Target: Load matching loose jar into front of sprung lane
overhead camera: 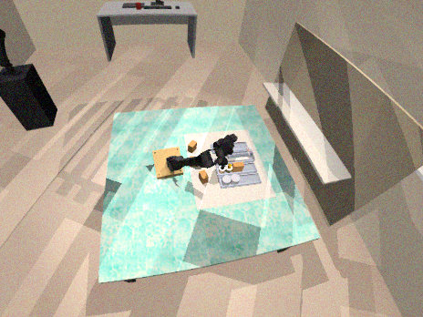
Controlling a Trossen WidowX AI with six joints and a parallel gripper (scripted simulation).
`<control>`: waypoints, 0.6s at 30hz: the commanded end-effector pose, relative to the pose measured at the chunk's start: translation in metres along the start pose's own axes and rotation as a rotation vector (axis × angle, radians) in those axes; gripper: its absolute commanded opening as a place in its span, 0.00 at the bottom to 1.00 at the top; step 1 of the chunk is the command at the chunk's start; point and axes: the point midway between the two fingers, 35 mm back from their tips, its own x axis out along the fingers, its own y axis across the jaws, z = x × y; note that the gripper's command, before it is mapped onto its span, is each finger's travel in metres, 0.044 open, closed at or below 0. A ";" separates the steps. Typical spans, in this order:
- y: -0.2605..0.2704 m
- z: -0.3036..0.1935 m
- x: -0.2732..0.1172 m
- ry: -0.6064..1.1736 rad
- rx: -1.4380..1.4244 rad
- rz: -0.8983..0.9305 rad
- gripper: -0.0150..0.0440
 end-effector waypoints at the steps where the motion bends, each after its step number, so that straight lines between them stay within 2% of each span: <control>1: 0.000 -0.001 0.000 -0.002 0.005 -0.003 0.25; 2: 0.000 -0.001 0.000 -0.002 0.005 -0.003 0.25; 13: 0.000 0.000 0.000 -0.002 0.005 -0.003 0.74; 18: 0.000 0.000 -0.005 -0.002 0.005 -0.003 0.75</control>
